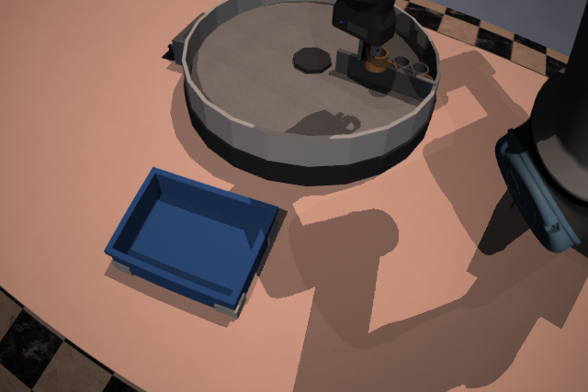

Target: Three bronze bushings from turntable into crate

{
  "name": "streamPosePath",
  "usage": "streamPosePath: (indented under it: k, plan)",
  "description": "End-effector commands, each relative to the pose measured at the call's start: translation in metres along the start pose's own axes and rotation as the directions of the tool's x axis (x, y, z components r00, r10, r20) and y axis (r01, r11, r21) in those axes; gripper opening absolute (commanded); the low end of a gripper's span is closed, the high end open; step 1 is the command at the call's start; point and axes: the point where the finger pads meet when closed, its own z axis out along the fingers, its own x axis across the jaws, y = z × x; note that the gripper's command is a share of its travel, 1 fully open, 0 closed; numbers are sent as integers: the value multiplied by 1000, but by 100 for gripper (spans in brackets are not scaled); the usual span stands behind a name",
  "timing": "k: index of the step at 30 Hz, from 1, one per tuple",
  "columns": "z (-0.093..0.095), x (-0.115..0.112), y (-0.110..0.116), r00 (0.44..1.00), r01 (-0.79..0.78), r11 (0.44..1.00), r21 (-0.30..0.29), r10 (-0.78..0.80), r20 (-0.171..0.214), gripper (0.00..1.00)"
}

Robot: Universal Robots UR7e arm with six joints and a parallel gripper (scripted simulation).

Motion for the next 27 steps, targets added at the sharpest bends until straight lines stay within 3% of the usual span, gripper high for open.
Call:
streamPosePath:
  k: [1, 4, 9, 21, 26, 27]
  plan:
    - [-1, -1, 2, 1000, 0, 1000, 1, 0, 1, 0]
    - [-1, -1, 2, 1000, 0, 1000, 1, 0, 1, 0]
    - [-1, -2, 55, 1000, 0, 1000, 1, 0, 1, 0]
    - [-1, -2, 55, 1000, 0, 1000, 1, 0, 1, 0]
    - [-1, -4, 108, 1000, 0, 1000, 1, 0, 1, 0]
    - [-1, -4, 108, 1000, 0, 1000, 1, 0, 1, 0]
